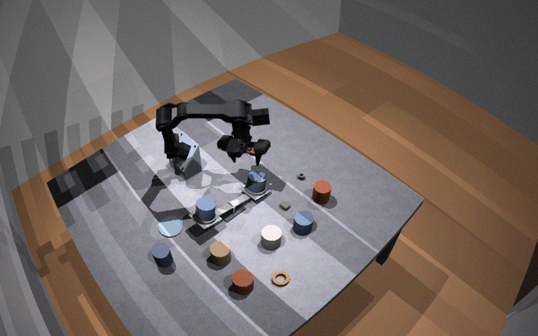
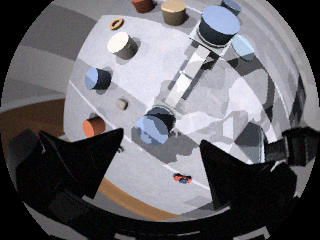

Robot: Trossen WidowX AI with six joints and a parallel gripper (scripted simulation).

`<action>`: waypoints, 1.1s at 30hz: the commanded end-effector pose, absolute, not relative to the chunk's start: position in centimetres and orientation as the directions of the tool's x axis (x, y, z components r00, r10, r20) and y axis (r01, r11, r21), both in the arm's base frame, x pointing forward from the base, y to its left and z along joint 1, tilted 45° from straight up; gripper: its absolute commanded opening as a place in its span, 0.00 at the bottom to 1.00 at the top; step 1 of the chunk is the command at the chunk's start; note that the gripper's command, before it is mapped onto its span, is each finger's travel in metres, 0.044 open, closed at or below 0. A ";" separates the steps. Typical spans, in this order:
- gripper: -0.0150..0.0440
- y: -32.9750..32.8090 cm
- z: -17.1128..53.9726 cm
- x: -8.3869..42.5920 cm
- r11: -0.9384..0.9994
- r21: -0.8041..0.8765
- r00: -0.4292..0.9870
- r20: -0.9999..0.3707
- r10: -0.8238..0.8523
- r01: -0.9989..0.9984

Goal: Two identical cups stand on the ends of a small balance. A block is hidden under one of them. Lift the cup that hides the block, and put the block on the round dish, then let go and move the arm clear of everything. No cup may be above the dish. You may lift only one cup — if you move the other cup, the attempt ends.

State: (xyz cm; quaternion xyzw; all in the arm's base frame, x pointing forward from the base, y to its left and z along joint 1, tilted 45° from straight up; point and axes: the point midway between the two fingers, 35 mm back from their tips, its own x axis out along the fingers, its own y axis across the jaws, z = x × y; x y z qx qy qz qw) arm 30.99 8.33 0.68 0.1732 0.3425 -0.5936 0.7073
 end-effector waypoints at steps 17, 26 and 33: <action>1.00 7.1 -5.0 33.2 -0.161 -0.012 -0.121 -0.717 -0.686 0.987; 1.00 5.9 -6.2 33.0 -0.161 -0.012 -0.121 -0.717 -0.687 0.987; 1.00 5.1 -7.1 32.9 -0.161 -0.012 -0.121 -0.717 -0.687 0.987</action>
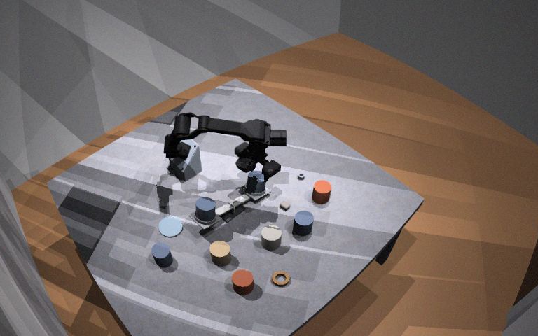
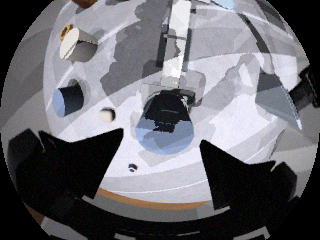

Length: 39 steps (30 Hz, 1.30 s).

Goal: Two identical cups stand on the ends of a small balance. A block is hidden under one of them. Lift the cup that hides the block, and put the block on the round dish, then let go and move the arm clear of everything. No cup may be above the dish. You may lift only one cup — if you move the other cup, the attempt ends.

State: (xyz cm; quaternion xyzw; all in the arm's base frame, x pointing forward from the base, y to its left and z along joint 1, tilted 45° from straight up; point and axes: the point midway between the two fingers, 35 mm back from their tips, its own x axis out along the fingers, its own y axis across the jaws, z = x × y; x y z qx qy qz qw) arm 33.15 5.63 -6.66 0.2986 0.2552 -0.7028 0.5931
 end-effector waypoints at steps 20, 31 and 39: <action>1.00 2.8 -9.4 32.5 -0.161 -0.011 -0.121 -0.716 -0.688 0.987; 1.00 1.8 -10.4 32.2 -0.162 -0.011 -0.121 -0.714 -0.689 0.987; 0.81 1.8 -10.4 32.2 -0.162 -0.011 -0.121 -0.714 -0.689 0.987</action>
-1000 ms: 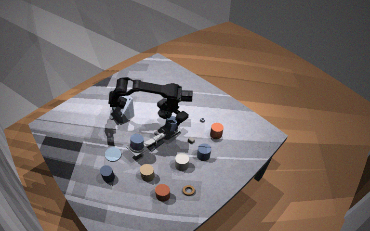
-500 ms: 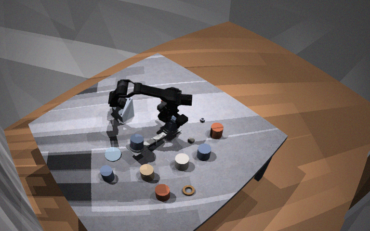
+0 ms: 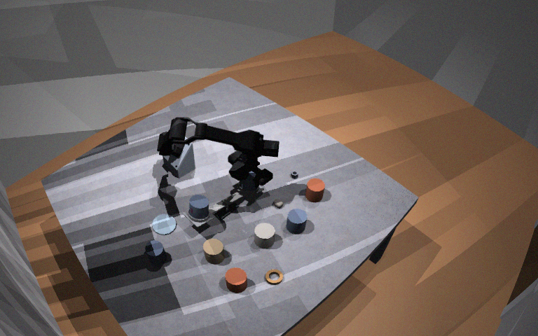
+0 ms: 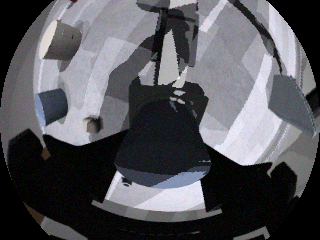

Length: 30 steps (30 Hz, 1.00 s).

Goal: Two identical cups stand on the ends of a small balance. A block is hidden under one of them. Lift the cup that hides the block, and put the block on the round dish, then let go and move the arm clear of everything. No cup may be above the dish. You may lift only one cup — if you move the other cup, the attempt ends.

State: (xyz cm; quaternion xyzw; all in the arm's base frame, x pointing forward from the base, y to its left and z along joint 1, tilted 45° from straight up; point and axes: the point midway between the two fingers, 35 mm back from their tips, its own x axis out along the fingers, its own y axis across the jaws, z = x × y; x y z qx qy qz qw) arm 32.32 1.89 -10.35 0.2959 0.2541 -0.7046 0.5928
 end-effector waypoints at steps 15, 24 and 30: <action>0.25 2.5 -9.7 32.6 -0.161 -0.011 -0.120 -0.716 -0.688 0.987; 0.25 3.3 -9.0 32.9 -0.161 -0.011 -0.120 -0.717 -0.687 0.987; 0.25 3.9 -8.5 33.1 -0.161 -0.011 -0.120 -0.718 -0.686 0.987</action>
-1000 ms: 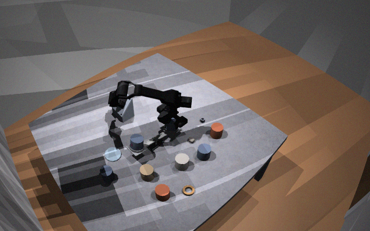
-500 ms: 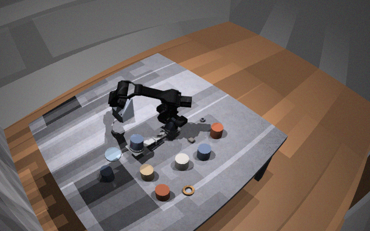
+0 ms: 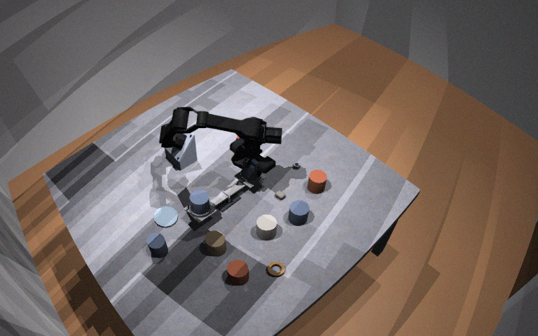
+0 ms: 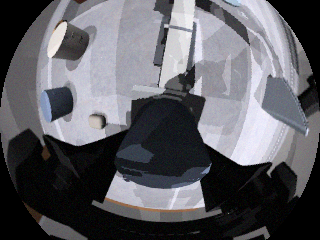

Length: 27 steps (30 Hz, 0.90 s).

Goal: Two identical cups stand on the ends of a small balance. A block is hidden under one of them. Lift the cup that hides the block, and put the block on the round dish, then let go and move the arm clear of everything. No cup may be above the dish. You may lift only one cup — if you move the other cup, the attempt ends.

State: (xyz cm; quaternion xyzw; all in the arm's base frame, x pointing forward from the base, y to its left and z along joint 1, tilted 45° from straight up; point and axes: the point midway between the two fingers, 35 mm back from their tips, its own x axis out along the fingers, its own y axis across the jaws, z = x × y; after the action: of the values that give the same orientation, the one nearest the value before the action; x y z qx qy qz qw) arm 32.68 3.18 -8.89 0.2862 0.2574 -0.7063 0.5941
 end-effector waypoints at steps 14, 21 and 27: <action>0.25 5.1 -7.4 33.5 -0.160 -0.011 -0.119 -0.719 -0.685 0.987; 0.25 5.8 -6.8 33.6 -0.160 -0.011 -0.119 -0.719 -0.684 0.987; 0.25 6.3 -6.2 33.7 -0.160 -0.012 -0.119 -0.720 -0.684 0.987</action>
State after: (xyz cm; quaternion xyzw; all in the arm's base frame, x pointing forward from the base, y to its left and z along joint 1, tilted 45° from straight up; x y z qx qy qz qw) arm 33.22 5.08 -6.53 0.2804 0.2560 -0.7101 0.5929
